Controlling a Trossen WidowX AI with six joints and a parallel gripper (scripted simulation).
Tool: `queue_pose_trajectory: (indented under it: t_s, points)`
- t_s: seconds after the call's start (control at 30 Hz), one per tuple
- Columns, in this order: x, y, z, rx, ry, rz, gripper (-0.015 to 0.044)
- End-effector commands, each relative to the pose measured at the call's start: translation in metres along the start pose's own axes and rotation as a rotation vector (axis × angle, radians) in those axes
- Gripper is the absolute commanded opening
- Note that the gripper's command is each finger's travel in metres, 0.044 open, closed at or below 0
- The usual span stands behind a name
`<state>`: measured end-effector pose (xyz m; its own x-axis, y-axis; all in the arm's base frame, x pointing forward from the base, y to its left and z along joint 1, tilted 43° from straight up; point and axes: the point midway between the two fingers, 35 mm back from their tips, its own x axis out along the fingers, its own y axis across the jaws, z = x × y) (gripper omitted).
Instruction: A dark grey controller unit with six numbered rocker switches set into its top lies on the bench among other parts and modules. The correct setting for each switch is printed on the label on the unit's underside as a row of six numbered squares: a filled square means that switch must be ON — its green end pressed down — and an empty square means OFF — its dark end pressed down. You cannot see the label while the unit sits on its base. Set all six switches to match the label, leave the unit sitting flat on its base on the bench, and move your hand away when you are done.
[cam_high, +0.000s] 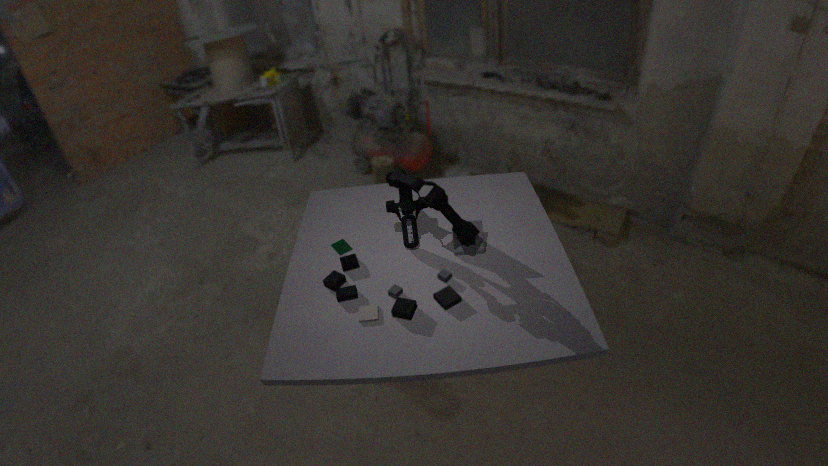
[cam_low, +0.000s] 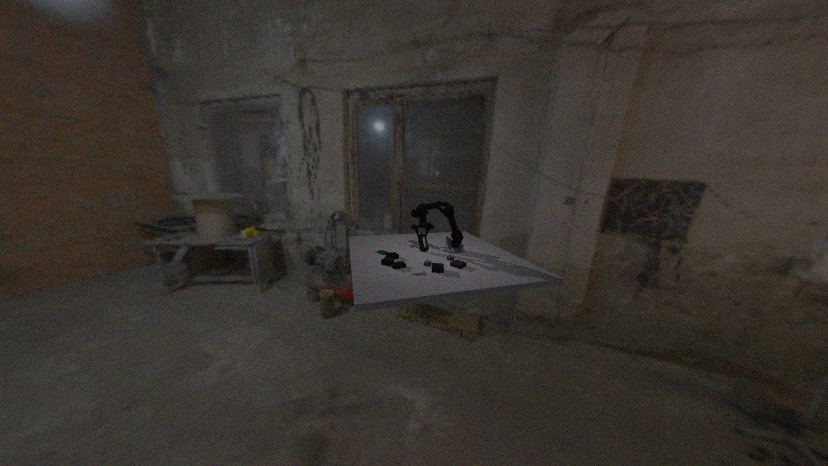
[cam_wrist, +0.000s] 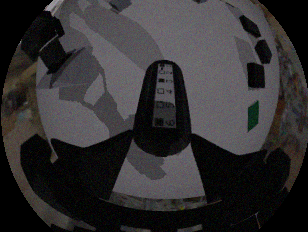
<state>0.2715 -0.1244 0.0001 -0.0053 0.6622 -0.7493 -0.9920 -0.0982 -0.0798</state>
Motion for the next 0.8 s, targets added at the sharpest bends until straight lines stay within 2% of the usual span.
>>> queue_pose_trajectory:
  t_s: [0.0,0.77]
  points:
    - [-0.001,0.001,0.006,0.01,-0.012,0.001,0.0336]
    - [-0.007,0.0,0.023,0.011,-0.013,0.002,0.0336]
